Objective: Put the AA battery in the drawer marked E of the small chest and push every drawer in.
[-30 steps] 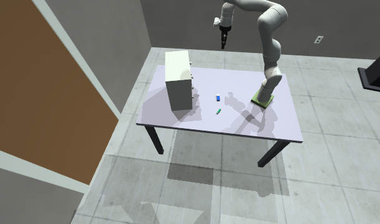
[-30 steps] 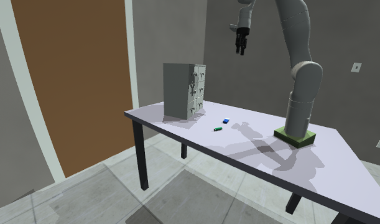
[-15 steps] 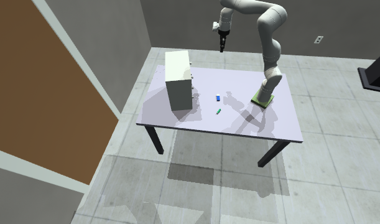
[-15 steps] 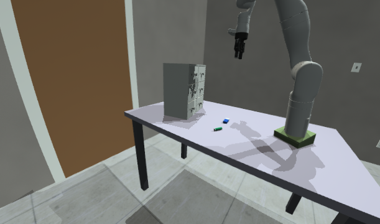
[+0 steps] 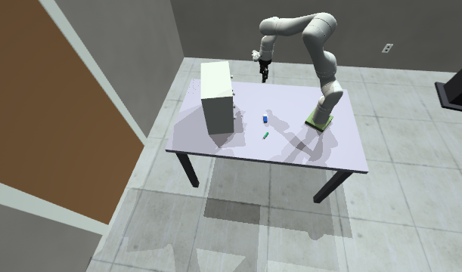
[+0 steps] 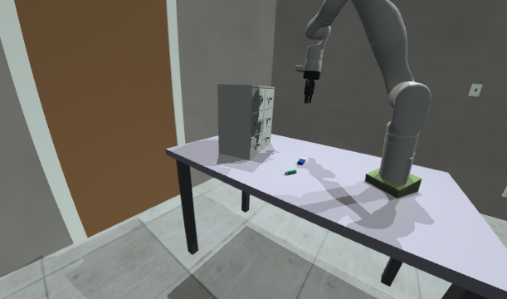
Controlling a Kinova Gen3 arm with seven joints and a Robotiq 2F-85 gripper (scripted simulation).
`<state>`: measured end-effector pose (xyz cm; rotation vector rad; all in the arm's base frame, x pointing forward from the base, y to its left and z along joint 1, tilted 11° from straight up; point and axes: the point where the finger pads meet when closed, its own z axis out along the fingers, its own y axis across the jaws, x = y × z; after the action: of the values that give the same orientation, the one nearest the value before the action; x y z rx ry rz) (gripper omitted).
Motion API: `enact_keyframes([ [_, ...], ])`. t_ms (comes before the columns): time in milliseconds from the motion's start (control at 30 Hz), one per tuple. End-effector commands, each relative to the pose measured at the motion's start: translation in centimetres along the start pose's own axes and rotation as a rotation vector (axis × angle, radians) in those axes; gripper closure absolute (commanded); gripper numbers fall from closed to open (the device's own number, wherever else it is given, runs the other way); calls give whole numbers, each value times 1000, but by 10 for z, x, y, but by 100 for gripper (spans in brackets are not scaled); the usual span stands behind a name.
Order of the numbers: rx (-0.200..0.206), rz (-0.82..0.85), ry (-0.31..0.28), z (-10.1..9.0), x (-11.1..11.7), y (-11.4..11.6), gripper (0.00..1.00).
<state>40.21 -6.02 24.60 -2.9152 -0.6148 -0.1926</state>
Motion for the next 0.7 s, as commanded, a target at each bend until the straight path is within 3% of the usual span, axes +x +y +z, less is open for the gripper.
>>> enact_keyframes([
  [0,6,-6,-27,23,-3,-2,0],
  [667,6,-14,-22,30,-2,-3,0],
])
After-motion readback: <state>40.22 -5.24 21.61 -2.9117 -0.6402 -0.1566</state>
